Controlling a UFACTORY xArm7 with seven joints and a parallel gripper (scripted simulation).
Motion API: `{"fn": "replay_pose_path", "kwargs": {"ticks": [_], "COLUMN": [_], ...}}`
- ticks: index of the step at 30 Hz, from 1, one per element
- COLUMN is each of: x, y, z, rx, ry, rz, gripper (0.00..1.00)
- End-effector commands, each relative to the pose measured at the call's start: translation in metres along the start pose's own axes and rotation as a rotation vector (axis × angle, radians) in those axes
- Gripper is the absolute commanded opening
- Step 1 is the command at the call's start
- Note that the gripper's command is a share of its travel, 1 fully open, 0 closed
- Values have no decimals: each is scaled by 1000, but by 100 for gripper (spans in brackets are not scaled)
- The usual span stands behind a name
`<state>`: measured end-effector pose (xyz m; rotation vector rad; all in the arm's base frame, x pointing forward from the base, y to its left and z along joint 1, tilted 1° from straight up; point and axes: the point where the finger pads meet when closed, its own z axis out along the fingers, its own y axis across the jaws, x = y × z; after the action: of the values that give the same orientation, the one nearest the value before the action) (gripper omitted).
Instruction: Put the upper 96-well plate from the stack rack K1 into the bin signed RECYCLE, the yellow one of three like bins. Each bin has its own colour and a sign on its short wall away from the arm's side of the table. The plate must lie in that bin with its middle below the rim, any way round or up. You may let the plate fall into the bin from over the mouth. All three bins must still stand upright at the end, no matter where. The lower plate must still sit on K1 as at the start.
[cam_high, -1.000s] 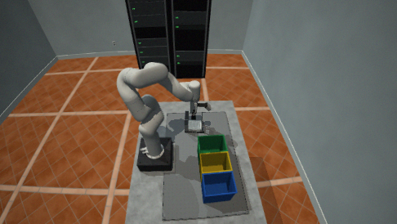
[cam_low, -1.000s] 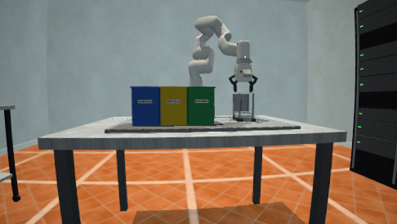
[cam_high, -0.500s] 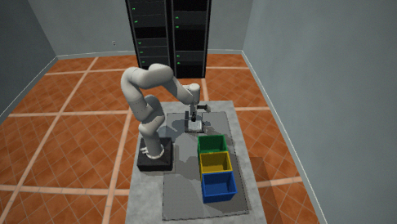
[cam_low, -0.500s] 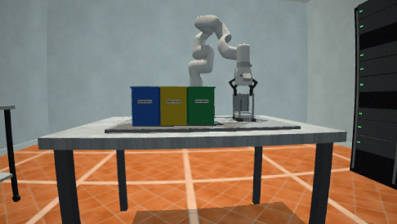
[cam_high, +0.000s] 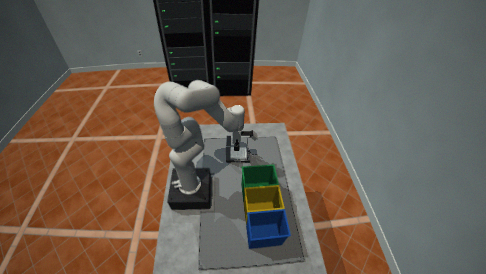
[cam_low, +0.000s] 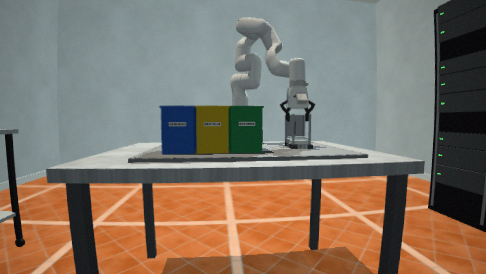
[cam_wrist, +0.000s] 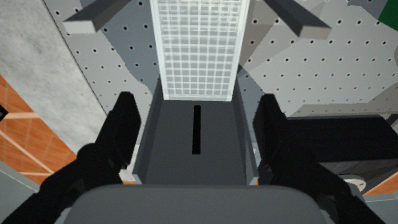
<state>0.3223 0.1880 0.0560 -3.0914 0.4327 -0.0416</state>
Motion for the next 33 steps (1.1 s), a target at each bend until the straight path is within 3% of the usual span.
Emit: {"fn": "replay_pose_path", "kwargs": {"ticks": [1, 33], "x": [2, 2], "y": [-1, -1], "z": [10, 56], "rx": [-11, -10], "ry": [-5, -5], "rz": [1, 2], "gripper": [100, 100]}}
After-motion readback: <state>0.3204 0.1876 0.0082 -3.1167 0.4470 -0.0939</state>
